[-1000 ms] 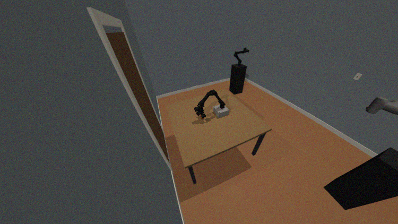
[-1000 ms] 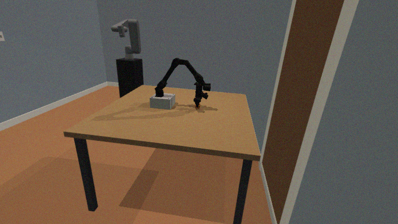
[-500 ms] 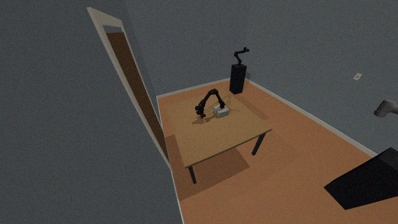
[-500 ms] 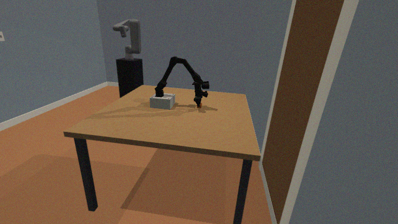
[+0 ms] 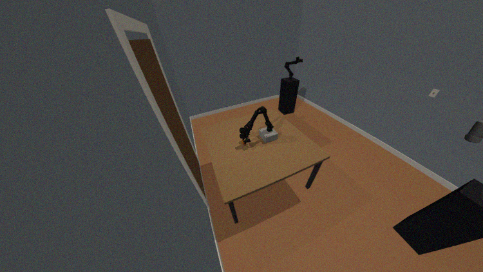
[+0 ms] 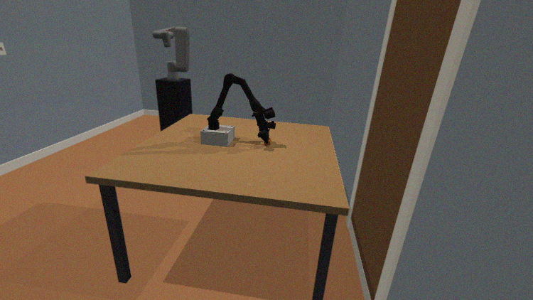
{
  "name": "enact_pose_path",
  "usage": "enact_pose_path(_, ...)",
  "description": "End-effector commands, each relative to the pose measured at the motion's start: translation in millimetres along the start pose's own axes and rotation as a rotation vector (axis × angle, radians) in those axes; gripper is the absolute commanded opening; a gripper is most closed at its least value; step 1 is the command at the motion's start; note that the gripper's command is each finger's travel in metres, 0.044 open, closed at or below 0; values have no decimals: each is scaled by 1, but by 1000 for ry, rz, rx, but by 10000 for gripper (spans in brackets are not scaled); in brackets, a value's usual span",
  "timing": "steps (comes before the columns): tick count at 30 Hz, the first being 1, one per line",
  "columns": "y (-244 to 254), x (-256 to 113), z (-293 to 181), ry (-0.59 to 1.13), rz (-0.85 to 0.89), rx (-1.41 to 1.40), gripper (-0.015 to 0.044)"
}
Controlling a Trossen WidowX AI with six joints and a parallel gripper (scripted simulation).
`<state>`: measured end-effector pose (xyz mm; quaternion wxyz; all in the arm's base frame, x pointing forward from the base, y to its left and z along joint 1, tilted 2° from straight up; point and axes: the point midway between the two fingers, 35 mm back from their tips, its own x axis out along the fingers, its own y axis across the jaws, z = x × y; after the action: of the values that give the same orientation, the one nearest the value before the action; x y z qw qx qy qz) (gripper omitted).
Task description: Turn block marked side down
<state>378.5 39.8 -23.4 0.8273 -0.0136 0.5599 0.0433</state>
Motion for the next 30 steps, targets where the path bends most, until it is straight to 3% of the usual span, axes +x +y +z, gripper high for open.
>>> enact_pose_path(1, 0, -1, -4, -60, -2, 5, 0)
enact_pose_path(13, 0, -6, -8, -191, -1, 4, 0)
enact_pose_path(30, 0, 28, -6, -418, -4, 2, 0)
